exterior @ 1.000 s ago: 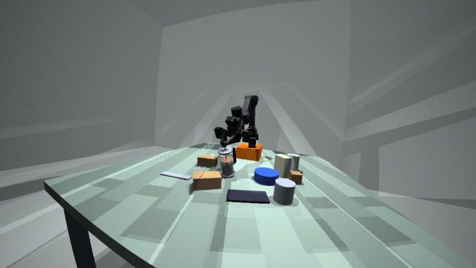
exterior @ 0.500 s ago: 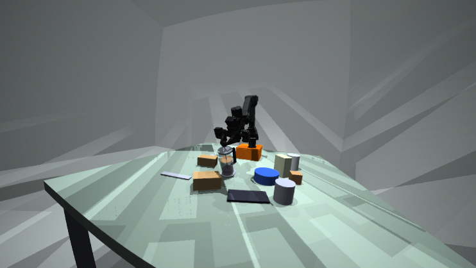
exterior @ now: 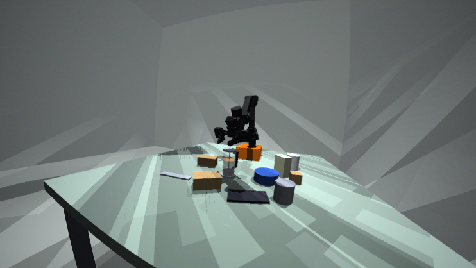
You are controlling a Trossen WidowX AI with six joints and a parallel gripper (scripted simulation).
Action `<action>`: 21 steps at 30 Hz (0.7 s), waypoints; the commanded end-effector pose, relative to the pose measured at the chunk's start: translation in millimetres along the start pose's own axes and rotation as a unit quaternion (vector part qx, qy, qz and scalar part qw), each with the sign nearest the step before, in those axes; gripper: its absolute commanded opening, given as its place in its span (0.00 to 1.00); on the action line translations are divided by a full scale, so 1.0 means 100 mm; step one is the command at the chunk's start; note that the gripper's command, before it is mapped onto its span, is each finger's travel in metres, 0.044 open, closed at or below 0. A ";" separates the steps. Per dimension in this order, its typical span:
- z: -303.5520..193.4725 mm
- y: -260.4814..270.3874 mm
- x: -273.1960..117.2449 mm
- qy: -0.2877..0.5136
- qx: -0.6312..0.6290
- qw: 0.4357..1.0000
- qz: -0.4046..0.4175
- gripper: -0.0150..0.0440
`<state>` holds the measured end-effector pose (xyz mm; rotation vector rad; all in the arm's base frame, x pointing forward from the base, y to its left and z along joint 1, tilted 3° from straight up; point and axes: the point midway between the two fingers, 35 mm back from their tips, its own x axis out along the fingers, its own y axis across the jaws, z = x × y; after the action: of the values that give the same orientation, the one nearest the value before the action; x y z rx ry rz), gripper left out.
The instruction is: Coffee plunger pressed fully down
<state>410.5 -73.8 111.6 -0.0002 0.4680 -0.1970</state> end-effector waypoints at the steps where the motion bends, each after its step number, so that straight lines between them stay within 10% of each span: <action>1: -0.01 0.00 0.00 0.002 0.000 1.000 0.000 0.90; 21: 0.40 0.02 -0.89 0.009 -0.002 1.000 0.000 1.00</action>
<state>363.4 -59.8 169.5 0.0049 0.4968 -0.1960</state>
